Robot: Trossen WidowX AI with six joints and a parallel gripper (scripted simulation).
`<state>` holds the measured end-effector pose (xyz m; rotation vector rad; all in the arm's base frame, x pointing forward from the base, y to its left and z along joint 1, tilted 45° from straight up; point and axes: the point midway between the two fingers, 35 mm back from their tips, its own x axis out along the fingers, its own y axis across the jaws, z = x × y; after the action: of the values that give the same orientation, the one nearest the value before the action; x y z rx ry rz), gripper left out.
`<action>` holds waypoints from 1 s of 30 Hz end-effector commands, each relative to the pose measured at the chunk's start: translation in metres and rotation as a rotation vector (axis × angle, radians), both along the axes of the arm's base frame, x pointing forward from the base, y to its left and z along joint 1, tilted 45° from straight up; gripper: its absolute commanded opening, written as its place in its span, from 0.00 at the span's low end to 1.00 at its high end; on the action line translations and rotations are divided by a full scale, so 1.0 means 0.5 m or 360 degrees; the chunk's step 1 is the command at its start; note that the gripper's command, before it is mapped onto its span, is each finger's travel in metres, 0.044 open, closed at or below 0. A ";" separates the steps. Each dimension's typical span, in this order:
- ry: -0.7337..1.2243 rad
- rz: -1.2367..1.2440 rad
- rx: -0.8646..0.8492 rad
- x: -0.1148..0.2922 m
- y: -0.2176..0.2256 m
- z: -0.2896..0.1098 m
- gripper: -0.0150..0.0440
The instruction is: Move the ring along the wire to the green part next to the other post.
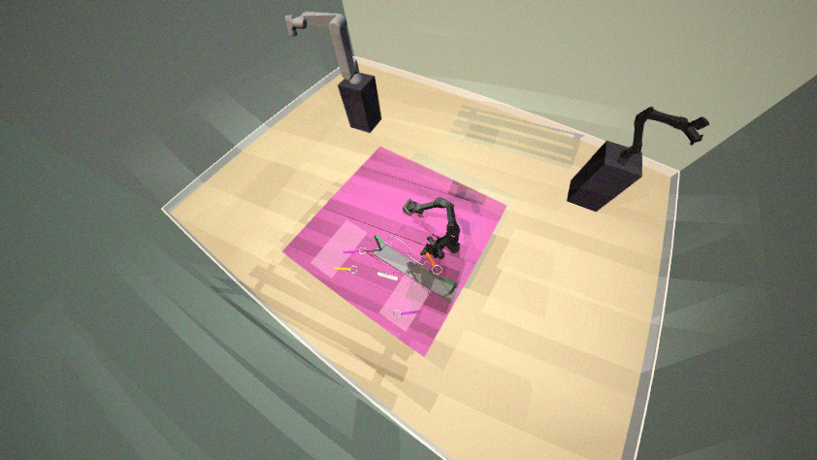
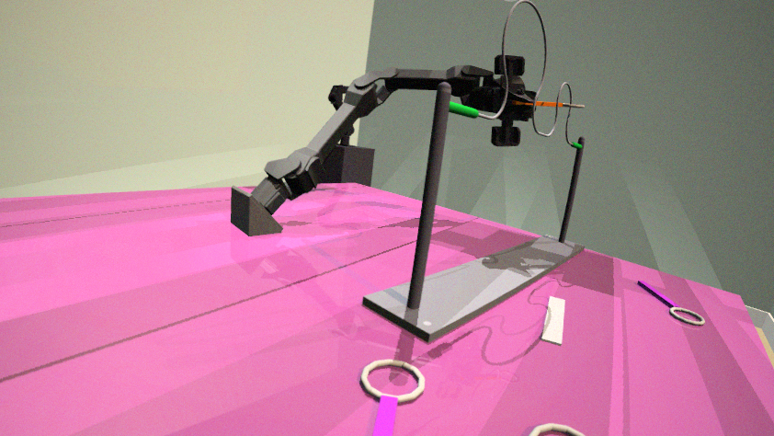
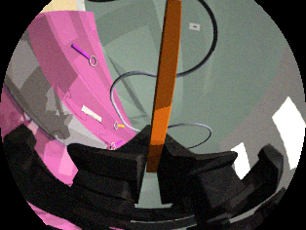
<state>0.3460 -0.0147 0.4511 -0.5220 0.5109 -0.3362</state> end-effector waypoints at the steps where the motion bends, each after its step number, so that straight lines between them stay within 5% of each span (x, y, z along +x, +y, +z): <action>1: -0.0027 0.0009 0.0134 0.002 0.010 -0.004 0.00; 30: -0.0219 0.0067 0.1166 0.020 0.101 -0.020 0.00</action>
<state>0.3549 0.0307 0.4428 0.1381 0.4513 -0.1452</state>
